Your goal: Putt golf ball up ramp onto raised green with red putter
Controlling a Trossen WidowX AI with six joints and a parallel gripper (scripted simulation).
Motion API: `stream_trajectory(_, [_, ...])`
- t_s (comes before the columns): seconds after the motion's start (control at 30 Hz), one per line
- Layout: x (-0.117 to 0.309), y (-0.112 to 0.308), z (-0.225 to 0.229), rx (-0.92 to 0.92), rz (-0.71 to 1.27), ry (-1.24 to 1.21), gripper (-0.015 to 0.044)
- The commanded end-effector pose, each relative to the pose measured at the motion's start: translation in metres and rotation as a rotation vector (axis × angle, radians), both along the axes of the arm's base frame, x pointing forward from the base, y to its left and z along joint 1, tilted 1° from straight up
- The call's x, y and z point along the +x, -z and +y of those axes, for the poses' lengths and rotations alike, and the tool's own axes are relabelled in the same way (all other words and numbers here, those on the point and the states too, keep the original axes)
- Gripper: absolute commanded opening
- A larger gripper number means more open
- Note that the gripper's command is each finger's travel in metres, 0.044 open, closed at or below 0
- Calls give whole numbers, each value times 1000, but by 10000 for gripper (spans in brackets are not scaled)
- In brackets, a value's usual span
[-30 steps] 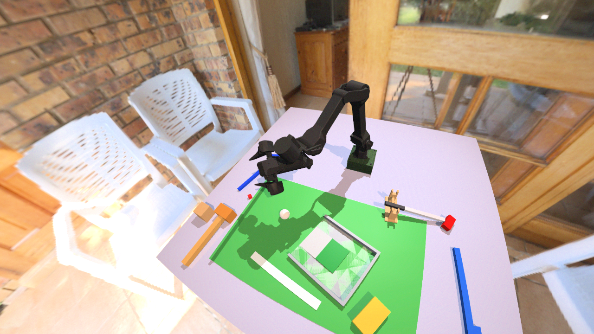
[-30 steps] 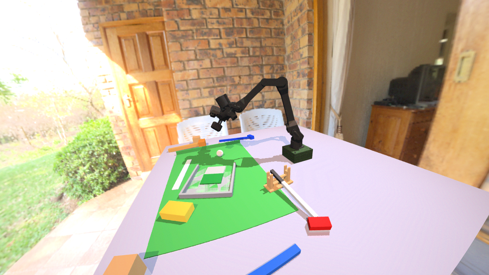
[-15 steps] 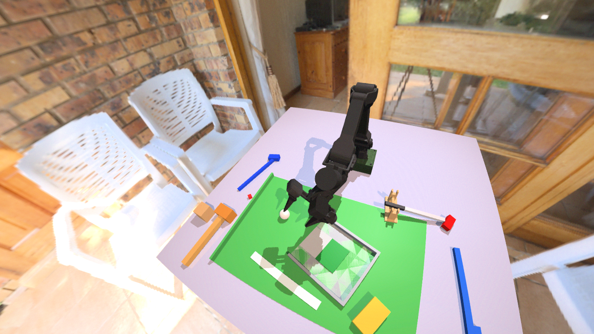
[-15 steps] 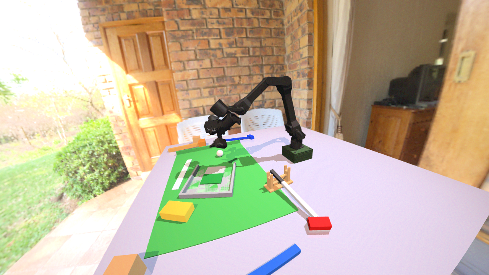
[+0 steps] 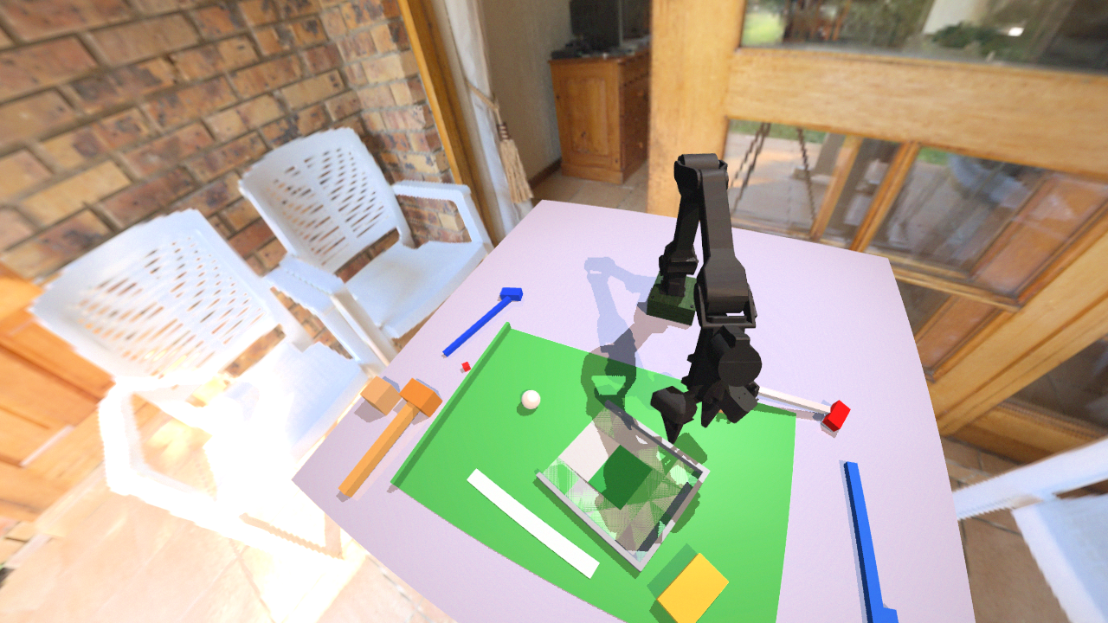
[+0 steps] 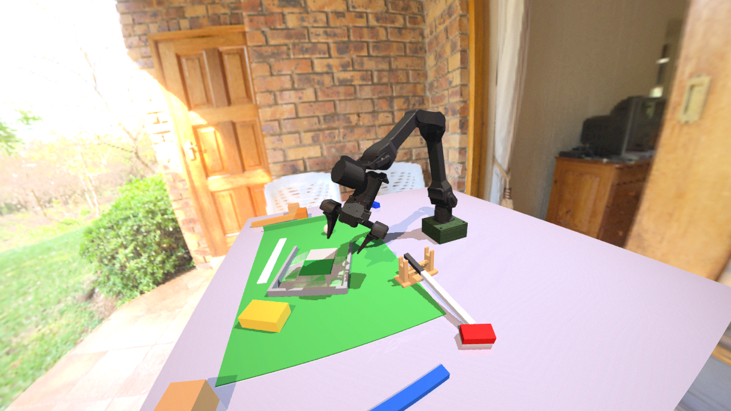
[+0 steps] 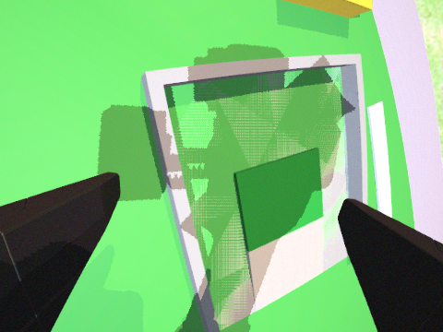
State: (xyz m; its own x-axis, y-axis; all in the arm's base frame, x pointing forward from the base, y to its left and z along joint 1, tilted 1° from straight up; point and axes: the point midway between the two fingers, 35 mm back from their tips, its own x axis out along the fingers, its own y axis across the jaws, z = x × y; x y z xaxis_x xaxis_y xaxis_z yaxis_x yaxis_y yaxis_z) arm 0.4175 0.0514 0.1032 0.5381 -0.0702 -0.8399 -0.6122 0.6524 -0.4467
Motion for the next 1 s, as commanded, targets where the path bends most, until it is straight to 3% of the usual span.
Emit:
stream_trajectory(0.0, [-24,2,47,37,89,-163,440])
stream_trajectory(0.2, [-68,11,110,55,226,-386,440])
stream_trajectory(0.5, [-139,31,154,-16,475,-674,440])
stream_trajectory(0.97, [-139,57,156,-17,481,-680,440])
